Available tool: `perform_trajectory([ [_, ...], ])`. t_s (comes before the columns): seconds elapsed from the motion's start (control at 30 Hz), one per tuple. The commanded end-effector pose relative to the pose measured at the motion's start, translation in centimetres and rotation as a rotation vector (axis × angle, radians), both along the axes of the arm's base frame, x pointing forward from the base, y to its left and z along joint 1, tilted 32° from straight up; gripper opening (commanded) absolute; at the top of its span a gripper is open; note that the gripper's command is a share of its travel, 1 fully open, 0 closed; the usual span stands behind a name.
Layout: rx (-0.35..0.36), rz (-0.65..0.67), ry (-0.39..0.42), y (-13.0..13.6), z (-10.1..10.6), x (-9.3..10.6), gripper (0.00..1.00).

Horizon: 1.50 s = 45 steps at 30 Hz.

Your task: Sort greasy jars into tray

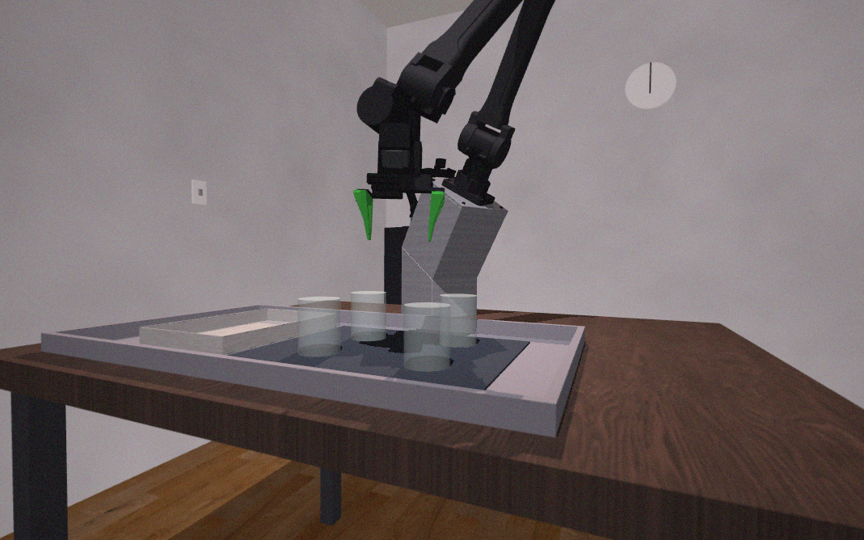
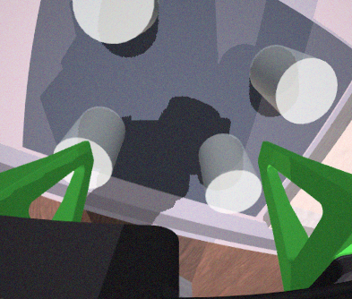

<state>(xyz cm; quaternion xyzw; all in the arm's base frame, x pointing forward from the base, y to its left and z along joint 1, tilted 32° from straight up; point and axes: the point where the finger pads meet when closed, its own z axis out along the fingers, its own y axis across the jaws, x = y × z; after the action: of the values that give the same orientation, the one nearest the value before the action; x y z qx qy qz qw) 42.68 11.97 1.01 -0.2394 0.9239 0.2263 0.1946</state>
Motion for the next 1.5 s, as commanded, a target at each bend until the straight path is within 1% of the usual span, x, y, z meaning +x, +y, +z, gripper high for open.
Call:
perform_trajectory([
  [0.0,0.013,-0.058,0.018,-1.1,1.0,0.2,1.0],
  [0.1,0.013,-0.058,0.018,-1.1,1.0,0.2,1.0],
  [0.13,0.025,-0.135,0.115,-2.4,1.1,-1.1,1.0],
  [0.43,0.025,-0.135,0.115,-2.4,1.1,-1.1,1.0],
  [0.47,0.042,-0.225,0.21,-3.8,1.6,-2.2,1.0],
  [0.7,0.042,-0.225,0.21,-3.8,1.6,-2.2,1.0],
  [0.73,0.038,-0.22,0.221,-3.8,1.2,-2.6,1.0],
  [0.83,0.054,-0.281,0.257,-4.7,2.2,-2.7,1.0],
  [1.1,0.054,-0.281,0.257,-4.7,2.2,-2.7,1.0],
  [1.13,0.054,-0.281,0.257,-5.0,2.8,-2.3,1.0],
  [1.37,0.054,-0.281,0.257,-5.0,2.8,-2.3,1.0],
  [1.4,0.054,-0.281,0.257,-5.2,3.4,-1.6,1.0],
  [1.47,0.054,-0.281,0.257,-5.2,3.4,-1.6,1.0],
])
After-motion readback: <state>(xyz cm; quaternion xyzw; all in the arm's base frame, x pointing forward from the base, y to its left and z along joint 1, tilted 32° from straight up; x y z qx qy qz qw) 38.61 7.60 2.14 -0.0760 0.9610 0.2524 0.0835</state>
